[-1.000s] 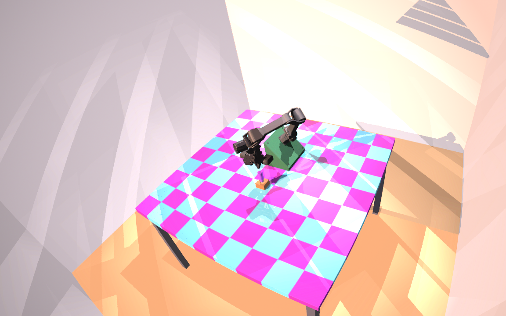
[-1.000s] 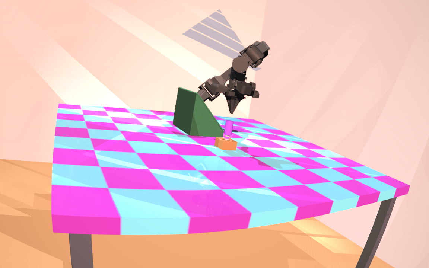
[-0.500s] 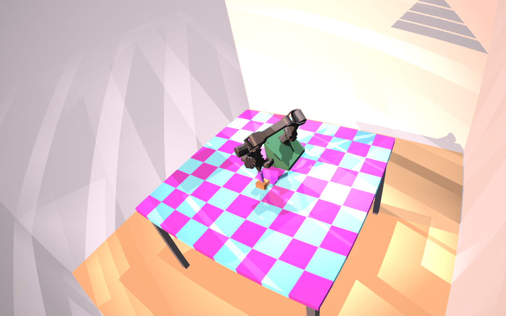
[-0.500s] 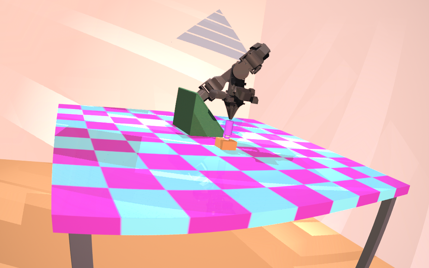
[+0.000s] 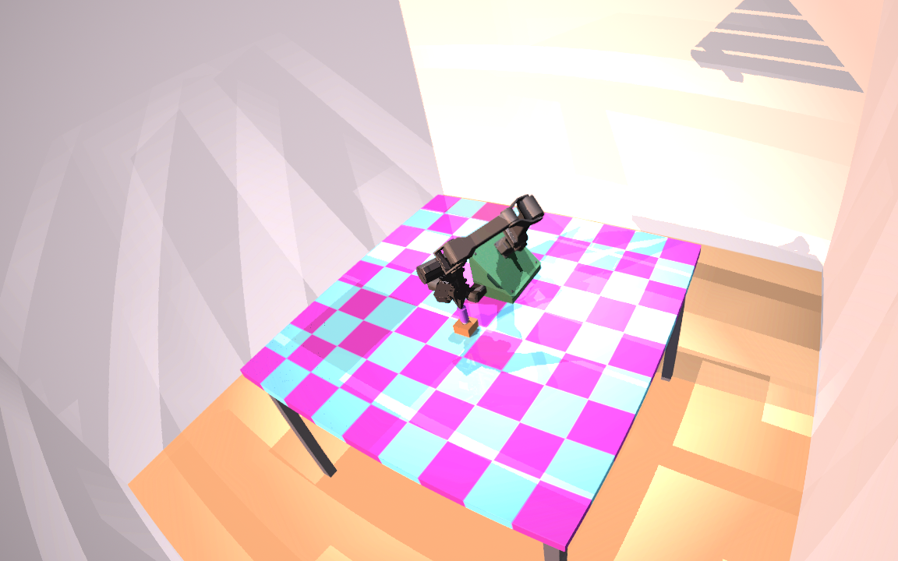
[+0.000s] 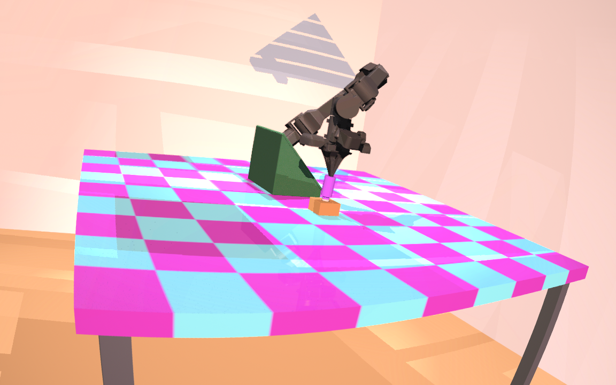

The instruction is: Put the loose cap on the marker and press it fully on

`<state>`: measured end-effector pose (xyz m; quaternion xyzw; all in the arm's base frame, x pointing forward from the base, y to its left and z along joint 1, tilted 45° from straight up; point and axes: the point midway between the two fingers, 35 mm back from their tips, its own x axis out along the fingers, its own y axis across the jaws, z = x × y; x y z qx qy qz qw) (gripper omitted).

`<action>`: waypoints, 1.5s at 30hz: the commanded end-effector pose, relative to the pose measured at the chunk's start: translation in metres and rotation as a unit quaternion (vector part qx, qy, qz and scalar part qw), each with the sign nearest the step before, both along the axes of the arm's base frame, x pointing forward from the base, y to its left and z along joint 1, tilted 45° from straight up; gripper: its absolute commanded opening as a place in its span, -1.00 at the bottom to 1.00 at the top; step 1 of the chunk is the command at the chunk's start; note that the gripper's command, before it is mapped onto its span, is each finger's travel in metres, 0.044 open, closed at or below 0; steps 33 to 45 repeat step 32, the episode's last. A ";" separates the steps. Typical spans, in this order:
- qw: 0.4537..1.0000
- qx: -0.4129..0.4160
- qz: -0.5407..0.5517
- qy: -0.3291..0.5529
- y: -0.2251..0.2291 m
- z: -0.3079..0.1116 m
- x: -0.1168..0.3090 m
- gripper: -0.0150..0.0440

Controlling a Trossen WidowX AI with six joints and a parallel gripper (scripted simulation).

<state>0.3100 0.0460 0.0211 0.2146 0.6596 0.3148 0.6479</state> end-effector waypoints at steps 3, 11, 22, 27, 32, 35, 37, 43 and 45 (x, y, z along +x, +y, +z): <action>1.000 -0.001 -0.001 -0.001 -0.007 0.007 0.002 -0.49; 1.000 -0.001 0.000 0.001 -0.063 0.064 0.007 -0.49; 1.000 -0.001 0.000 0.001 -0.063 0.064 0.007 0.40; 1.000 -0.001 0.000 0.001 -0.063 0.064 0.007 0.84; 1.000 -0.001 0.000 0.001 -0.063 0.064 0.007 1.00; 1.000 -0.001 0.000 0.001 -0.063 0.064 0.007 1.00; 1.000 -0.001 0.000 0.001 -0.063 0.064 0.007 1.00; 1.000 -0.001 0.000 0.001 -0.063 0.064 0.007 1.00; 1.000 -0.001 0.000 0.001 -0.063 0.064 0.007 1.00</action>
